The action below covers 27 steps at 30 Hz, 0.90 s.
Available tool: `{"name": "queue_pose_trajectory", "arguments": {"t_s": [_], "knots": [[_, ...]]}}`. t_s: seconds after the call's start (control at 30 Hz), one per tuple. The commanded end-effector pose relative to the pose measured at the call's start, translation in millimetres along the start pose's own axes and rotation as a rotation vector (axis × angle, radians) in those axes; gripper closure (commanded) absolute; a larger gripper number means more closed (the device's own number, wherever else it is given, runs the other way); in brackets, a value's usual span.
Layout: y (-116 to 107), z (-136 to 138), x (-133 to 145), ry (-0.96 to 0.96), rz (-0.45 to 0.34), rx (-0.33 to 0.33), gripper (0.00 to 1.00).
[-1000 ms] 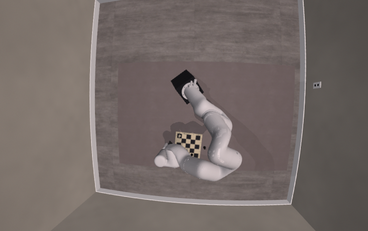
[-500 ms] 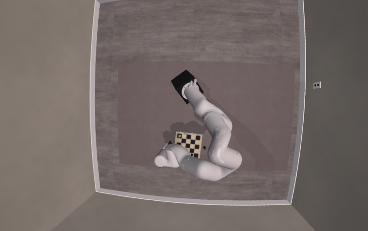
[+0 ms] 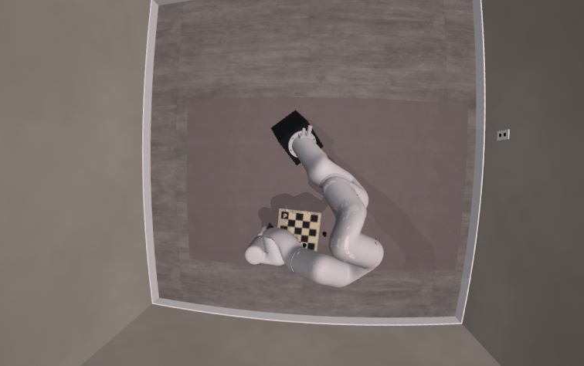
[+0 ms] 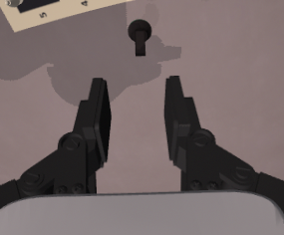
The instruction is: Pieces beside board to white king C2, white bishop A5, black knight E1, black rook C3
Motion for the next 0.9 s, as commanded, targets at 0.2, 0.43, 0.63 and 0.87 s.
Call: {"name": "queue_pose_trajectory", "arguments": {"t_s": [0.2,0.43,0.63,0.87], "knots": [[5.5,1.3,0.1,-0.001,0.0,0.003,0.63],[15.5,1.6,0.3,-0.001,0.0,0.003,0.63],[22.0,1.9,0.4,-0.001,0.0,0.003,0.63],[33.2,2.3,0.6,-0.001,0.0,0.003,0.63]]}}
Point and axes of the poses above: the point where the finger pads meet when closed, its own y axis out along the fingers, its own z axis across the jaws, x = y × z, the point moved 6 cm from there along -y, back along the fingers, and after that the axes turned 10 degrees about y, right-handed, at the moved point
